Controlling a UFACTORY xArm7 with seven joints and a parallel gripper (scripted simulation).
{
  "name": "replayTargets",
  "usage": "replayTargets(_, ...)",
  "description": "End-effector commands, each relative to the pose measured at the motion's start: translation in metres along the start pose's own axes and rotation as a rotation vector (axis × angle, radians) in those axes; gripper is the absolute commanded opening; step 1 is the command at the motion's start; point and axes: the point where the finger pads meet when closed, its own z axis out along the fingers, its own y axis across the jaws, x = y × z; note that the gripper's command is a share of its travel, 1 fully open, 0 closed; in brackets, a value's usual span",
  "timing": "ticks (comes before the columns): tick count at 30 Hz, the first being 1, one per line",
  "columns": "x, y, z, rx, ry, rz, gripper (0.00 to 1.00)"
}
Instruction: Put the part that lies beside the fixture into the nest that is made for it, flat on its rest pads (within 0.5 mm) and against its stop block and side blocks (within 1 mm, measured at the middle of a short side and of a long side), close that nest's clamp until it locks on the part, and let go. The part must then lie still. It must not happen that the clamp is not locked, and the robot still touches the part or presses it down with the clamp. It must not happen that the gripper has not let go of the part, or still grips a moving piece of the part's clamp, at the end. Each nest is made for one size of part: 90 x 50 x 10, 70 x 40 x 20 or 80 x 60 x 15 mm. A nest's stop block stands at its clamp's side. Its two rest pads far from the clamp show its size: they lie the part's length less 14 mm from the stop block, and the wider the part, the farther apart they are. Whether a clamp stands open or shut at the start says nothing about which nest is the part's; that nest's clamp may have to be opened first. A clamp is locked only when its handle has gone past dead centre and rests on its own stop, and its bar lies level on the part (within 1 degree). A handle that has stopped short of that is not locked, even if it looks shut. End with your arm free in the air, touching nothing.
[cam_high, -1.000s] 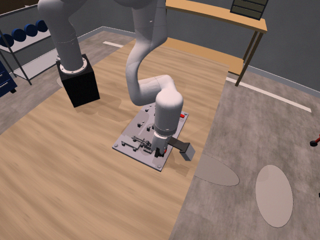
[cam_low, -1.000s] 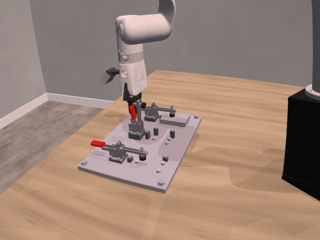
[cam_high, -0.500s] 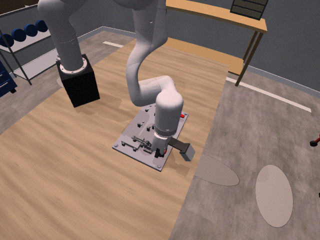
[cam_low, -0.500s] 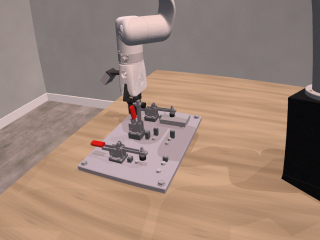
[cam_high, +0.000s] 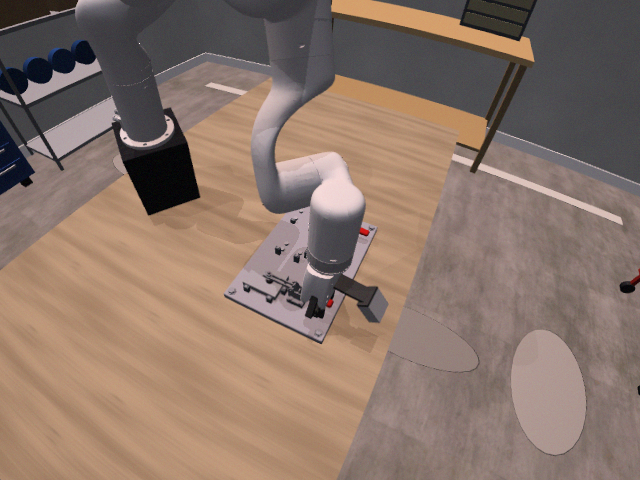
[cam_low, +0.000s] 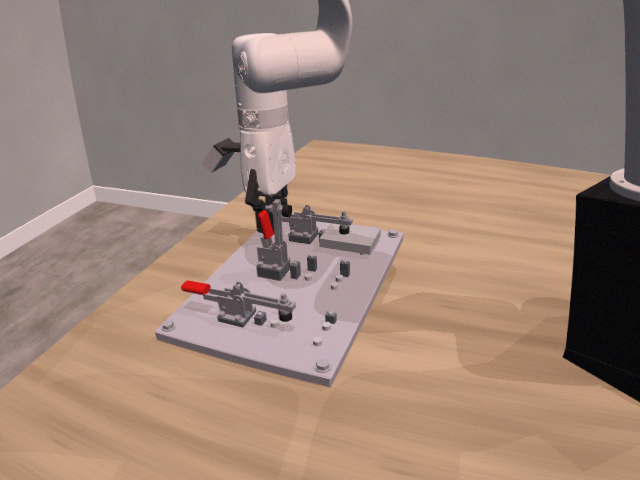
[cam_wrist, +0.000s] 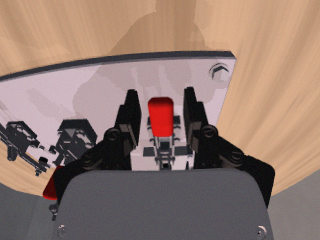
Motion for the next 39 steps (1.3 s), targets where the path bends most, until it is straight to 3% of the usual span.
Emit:
replayTargets(1,0.006,0.001,-0.004,-0.002,0.012,0.0,0.47)
replayTargets(25,0.006,0.001,-0.005,-0.002,0.012,0.0,0.47)
replayTargets(32,0.005,0.001,-0.016,-0.002,0.012,0.0,0.47)
replayTargets(39,0.005,0.001,-0.044,-0.002,0.012,0.0,0.47)
